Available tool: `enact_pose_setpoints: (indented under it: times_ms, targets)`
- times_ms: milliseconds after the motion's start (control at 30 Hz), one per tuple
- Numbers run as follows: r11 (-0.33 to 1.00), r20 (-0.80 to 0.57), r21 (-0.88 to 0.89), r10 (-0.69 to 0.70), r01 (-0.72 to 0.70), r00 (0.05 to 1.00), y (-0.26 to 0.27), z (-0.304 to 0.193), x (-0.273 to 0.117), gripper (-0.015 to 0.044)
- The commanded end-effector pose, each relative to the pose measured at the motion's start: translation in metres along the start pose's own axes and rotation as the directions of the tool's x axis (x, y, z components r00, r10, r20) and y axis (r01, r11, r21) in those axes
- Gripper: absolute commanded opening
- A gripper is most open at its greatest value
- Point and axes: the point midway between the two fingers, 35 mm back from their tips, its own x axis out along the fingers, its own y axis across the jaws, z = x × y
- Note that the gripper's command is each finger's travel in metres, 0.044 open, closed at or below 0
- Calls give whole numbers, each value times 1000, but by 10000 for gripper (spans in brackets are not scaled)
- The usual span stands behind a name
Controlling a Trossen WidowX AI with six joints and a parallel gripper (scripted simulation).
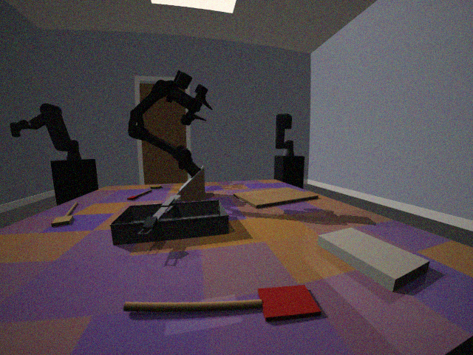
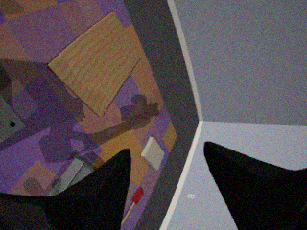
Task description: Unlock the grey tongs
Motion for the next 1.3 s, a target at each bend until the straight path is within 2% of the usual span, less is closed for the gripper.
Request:
enact_pose_setpoints:
  times_ms: [0,33,167,367,533,700,867,1033,1167,1267]
  targets:
    - [964,-37,265,47,-36,998,-8,-35,13,260]
    - [937,-48,346,62,-42,997,-9,-46,16,260]
    - [912,-60,407,70,-39,996,-11,-63,23,260]
    - [759,-89,649,140,-49,986,-4,-107,39,260]
    - [428,-99,904,222,-5,970,11,-169,57,260]
    - [39,-82,997,302,73,950,44,-230,74,260]
    - [-365,-50,910,376,198,925,92,-289,89,260]
    - [-689,-6,643,432,335,902,157,-343,100,260]
    - [-842,45,332,464,425,885,220,-374,108,260]
    - [-856,54,273,468,438,882,232,-378,109,260]
